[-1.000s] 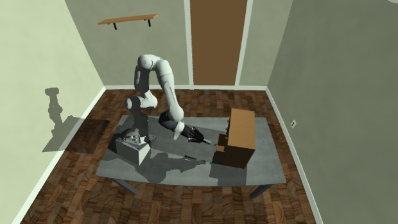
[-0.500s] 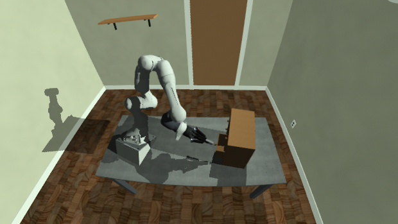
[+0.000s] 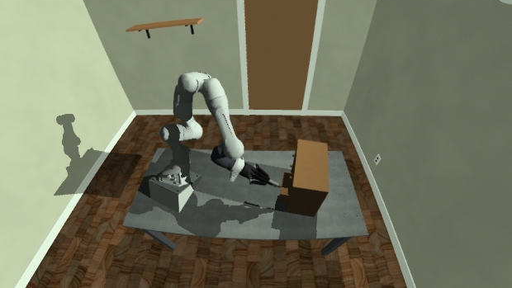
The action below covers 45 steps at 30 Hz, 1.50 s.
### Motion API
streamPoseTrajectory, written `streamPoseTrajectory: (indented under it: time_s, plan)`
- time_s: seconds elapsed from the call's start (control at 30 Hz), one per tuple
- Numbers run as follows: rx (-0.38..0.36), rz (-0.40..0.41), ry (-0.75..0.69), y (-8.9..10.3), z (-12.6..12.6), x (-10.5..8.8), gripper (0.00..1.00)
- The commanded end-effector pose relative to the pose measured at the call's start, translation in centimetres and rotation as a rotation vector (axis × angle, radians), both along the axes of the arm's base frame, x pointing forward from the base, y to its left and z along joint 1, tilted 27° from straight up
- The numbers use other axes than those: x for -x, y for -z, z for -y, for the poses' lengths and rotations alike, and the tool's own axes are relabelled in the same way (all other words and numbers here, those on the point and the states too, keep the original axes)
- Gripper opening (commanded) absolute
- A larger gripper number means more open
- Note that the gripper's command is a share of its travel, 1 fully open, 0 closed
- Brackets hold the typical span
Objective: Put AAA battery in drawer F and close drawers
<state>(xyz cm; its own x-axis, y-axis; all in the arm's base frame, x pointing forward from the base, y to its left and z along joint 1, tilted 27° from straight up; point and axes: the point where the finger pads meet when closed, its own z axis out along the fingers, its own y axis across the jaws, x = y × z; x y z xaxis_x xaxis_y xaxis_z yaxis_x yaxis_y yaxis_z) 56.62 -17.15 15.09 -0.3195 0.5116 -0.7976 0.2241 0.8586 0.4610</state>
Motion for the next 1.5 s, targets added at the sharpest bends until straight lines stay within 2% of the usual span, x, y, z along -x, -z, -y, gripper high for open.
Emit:
streamPoseTrajectory:
  time_s: [0.0,0.47,0.87,1.47]
  plan:
    - [0.013,-0.01,-0.003,0.2,0.1,-0.3,0.0]
    - [0.013,-0.01,-0.003,0.1,0.7,-2.6,0.0]
    - [0.013,-0.01,-0.003,0.0,1.1,-3.9,0.0]
    - [0.013,-0.01,-0.003,0.0,1.4,-4.9,0.0]
